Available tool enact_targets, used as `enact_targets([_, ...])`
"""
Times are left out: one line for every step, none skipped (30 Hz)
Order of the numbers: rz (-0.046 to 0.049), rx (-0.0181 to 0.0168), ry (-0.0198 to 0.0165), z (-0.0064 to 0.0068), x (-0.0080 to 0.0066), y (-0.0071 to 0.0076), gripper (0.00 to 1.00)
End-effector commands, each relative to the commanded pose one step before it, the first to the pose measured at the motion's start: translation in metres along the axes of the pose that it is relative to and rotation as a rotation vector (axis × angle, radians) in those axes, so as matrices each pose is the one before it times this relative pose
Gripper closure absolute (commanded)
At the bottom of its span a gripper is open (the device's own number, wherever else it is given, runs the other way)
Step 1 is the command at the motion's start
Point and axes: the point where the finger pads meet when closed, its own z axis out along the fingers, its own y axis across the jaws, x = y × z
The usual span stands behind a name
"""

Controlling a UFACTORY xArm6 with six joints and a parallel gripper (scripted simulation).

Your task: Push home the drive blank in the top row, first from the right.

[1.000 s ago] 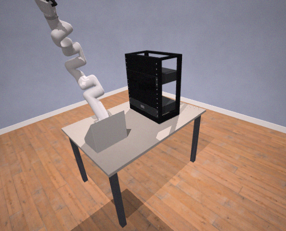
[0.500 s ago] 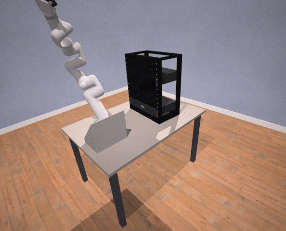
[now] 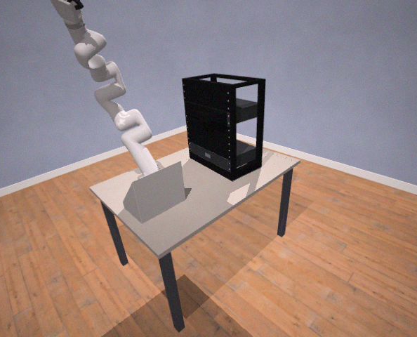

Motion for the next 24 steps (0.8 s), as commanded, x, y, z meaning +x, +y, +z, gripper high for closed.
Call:
enact_targets([0.00025, -0.00069, 0.00114, -0.0001, 0.00074, 0.00045, 0.0])
enact_targets([0.00035, 0.00029, -0.00001, 0.0, 0.00002, -0.00013, 0.0])
enact_targets([0.00051, 0.00043, -0.00001, -0.00001, 0.00003, -0.00019, 0.0])
enact_targets([0.00071, 0.00059, -0.00001, -0.00001, 0.00004, -0.00026, 0.0])
enact_targets([0.00093, 0.00078, -0.00001, -0.00001, 0.00006, -0.00034, 0.0])
enact_targets([0.00118, 0.00098, -0.00002, -0.00001, 0.00007, -0.00043, 0.0])
enact_targets([0.00145, 0.00122, -0.00002, -0.00002, 0.00009, -0.00053, 0.0])
enact_targets([0.00175, 0.00147, -0.00003, -0.00002, 0.00011, -0.00064, 0.0])
enact_targets([0.00207, 0.00174, -0.00004, -0.00003, 0.00013, -0.00076, 0.0])
enact_targets([0.00242, 0.00203, -0.00004, -0.00003, 0.00015, -0.00089, 0.0])
enact_targets([0.00278, 0.00234, -0.00005, -0.00003, 0.00017, -0.00102, 0.0])
enact_targets([0.00316, 0.00267, -0.00006, -0.00004, 0.00019, -0.00117, 0.0])
enact_targets([0.0, 0.0, 0.0, 0.0, 0.0, 0.0, 0.0])
enact_targets([0.0, 0.0, 0.0, 0.0, 0.0, 0.0, 0.0])
enact_targets([0.00357, 0.00301, -0.00008, -0.00004, 0.00021, -0.00132, 0.0])
enact_targets([0.00399, 0.00337, -0.00009, -0.00005, 0.00023, -0.00148, 0.0])
enact_targets([0.00442, 0.00375, -0.0001, -0.00005, 0.00025, -0.00165, 0.0])
enact_targets([0.00487, 0.00414, -0.00012, -0.00006, 0.00027, -0.00182, 0.0])
enact_targets([0.00534, 0.00454, -0.00014, -0.00006, 0.00029, -0.002, 0.0])
enact_targets([0.00581, 0.00496, -0.00016, -0.00007, 0.00031, -0.00219, 0.0])
enact_targets([0.0063, 0.00539, -0.00019, -0.00007, 0.00033, -0.00238, 0.0])
enact_targets([0.00679, 0.00584, -0.00022, -0.00008, 0.00034, -0.00259, 0.0])
enact_targets([0.0073, 0.00629, -0.00025, -0.00008, 0.00035, -0.00279, 0.0])
enact_targets([0.00781, 0.00676, -0.00029, -0.00009, 0.00036, -0.00301, 0.0])
